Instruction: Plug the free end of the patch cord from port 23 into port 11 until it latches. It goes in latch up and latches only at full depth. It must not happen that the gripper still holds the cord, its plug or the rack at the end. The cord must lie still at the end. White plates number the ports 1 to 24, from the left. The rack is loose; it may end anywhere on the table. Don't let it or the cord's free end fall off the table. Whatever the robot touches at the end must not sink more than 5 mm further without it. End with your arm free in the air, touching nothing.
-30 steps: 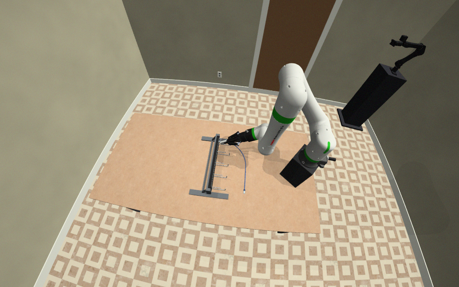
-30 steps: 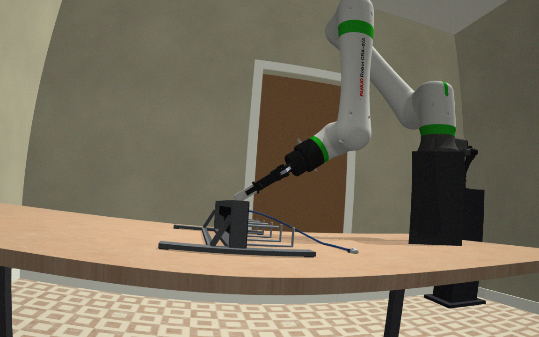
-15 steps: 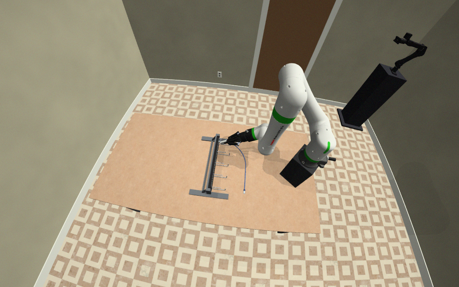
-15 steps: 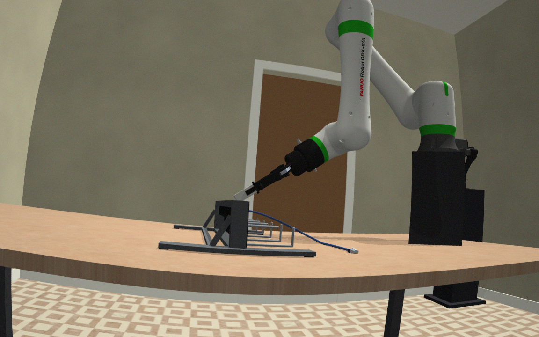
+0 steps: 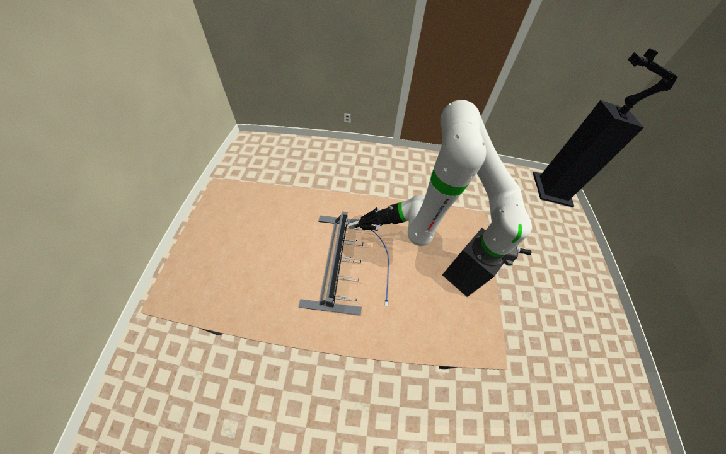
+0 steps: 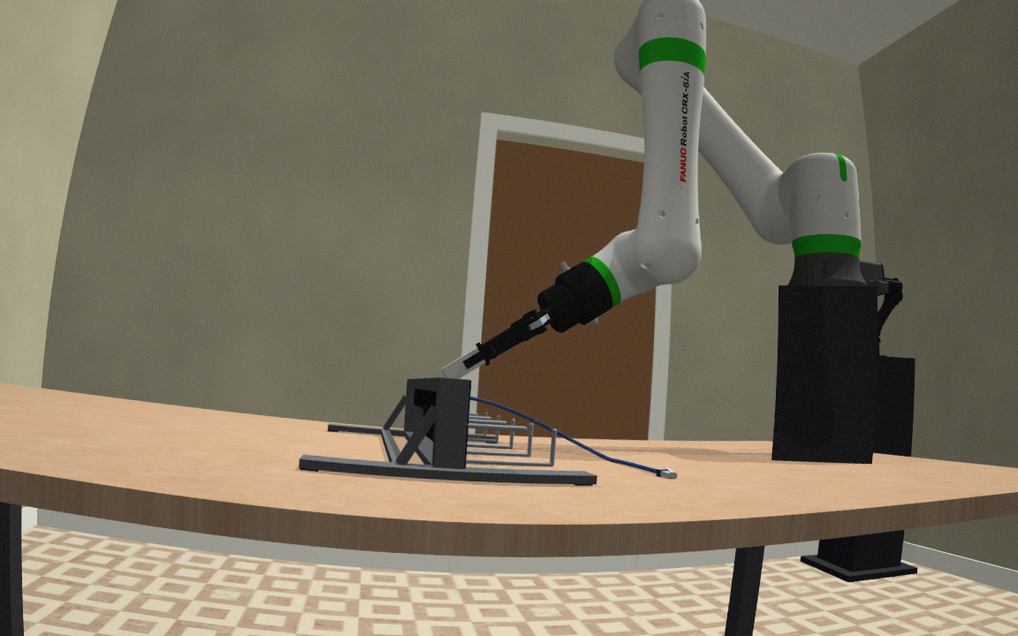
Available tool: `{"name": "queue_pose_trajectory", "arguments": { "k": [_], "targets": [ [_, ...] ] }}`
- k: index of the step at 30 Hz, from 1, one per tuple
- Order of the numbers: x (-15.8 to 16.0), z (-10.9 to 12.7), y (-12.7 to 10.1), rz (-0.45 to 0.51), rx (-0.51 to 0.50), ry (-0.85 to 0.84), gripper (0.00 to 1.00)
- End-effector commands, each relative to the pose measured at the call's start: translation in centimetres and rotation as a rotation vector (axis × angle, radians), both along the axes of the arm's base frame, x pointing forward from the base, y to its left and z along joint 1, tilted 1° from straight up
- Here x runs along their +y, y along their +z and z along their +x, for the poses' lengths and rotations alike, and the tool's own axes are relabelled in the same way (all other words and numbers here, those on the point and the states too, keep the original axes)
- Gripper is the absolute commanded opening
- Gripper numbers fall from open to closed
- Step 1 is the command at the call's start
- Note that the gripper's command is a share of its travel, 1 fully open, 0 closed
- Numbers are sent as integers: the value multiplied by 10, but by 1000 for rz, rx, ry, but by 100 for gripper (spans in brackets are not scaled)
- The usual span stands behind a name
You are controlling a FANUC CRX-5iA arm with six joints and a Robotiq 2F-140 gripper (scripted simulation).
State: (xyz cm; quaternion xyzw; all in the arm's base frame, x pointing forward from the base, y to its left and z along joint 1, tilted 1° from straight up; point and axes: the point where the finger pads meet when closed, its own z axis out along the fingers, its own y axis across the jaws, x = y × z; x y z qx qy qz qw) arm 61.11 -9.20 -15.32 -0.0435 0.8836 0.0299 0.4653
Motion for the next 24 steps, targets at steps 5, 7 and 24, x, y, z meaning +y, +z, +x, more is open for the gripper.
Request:
{"name": "queue_pose_trajectory", "arguments": {
  "k": [5,7,24],
  "targets": [
    [0,0,0,0,0,0,0],
    [0,0,0,0,0,0,0],
    [-8,-70,48,0,0,0,0]
  ]
}}
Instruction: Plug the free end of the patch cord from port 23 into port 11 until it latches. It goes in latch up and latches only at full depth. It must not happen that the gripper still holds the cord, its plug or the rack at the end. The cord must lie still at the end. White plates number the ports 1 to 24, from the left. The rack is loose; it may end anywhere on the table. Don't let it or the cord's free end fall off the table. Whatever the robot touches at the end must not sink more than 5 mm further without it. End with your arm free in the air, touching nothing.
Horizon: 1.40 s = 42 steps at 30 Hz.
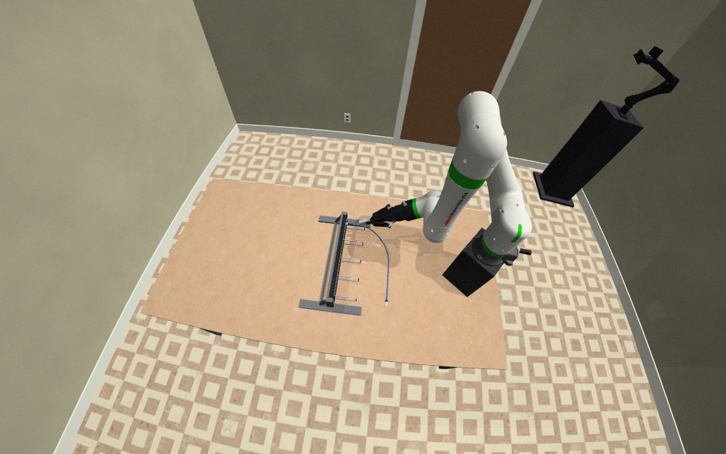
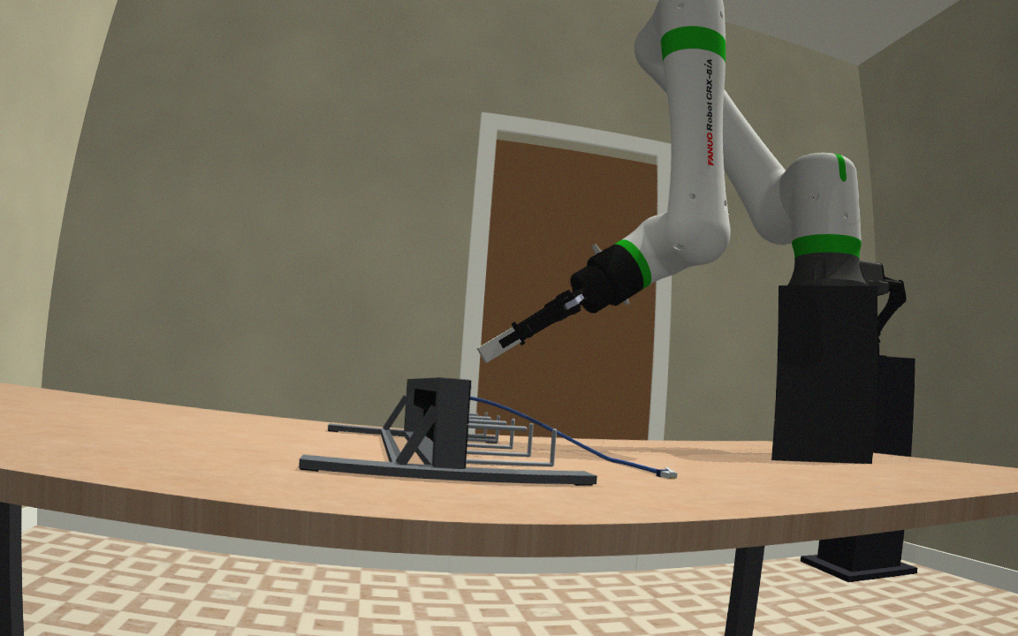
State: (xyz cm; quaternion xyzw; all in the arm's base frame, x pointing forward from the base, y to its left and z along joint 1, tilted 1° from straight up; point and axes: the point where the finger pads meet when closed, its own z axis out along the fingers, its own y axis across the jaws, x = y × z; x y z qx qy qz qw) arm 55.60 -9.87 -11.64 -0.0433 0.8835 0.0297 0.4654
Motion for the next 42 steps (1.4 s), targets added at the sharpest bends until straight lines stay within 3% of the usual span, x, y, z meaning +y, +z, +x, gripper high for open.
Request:
{"name": "queue_pose_trajectory", "arguments": {
  "k": [1,9,20,24,31,35,42],
  "targets": [
    [-1,-14,11,0,0,1,0],
    [-6,-54,39,0,0,1,0],
    [-5,-59,41,-5,4,7,0],
    [11,-54,29,-50,46,65,0],
    [71,-46,-9,-210,184,287,0],
    [86,-46,-17,-250,217,347,0],
    [149,-57,-43,-410,343,599,0]
  ]
}}
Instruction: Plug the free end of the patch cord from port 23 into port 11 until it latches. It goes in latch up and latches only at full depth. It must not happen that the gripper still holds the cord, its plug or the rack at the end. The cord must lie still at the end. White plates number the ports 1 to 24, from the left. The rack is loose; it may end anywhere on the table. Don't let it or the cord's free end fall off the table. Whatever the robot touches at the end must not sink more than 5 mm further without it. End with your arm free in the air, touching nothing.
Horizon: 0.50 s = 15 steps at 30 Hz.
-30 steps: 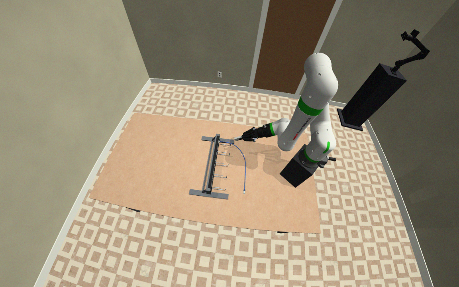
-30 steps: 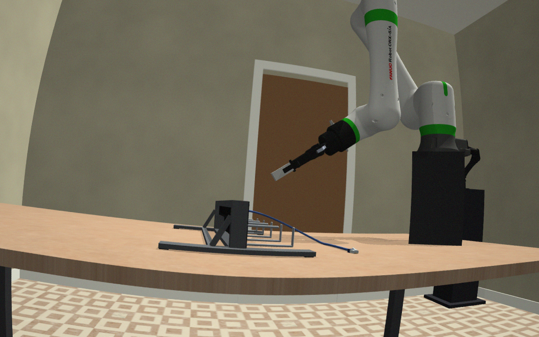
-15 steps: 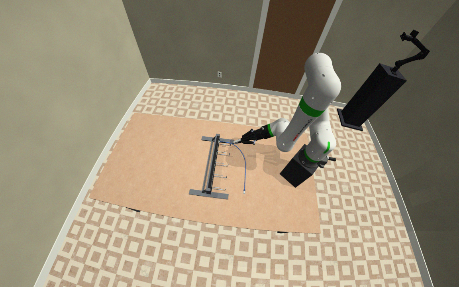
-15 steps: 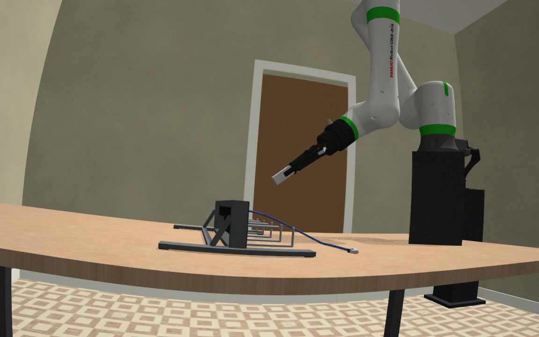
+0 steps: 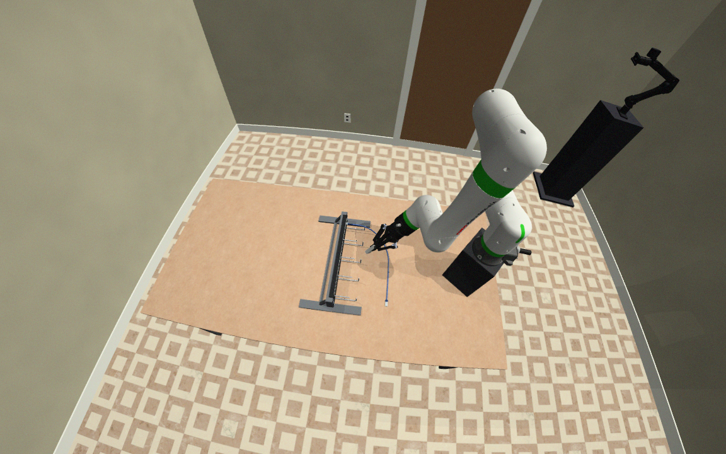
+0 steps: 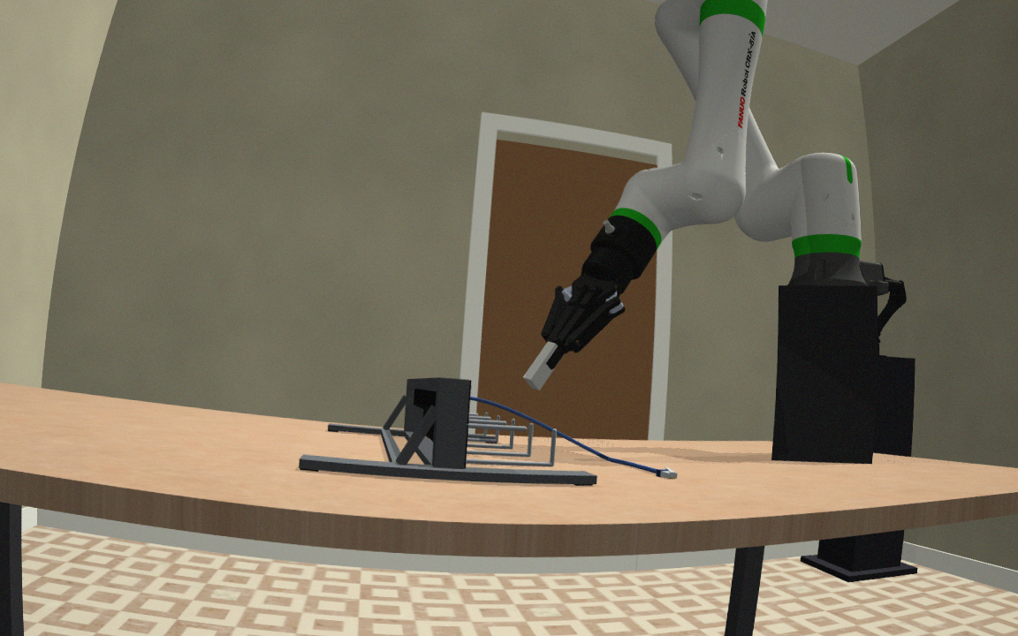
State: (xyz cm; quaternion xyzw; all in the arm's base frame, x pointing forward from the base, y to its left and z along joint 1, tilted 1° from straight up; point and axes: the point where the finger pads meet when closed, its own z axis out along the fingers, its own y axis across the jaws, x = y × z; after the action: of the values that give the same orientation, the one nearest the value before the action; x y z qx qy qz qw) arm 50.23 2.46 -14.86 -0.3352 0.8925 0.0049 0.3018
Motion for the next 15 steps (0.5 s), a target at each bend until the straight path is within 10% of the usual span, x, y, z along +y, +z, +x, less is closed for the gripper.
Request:
{"name": "queue_pose_trajectory", "arguments": {
  "k": [1,15],
  "targets": [
    [33,-6,-13,-93,70,121,0],
    [127,-57,-28,-316,259,561,0]
  ]
}}
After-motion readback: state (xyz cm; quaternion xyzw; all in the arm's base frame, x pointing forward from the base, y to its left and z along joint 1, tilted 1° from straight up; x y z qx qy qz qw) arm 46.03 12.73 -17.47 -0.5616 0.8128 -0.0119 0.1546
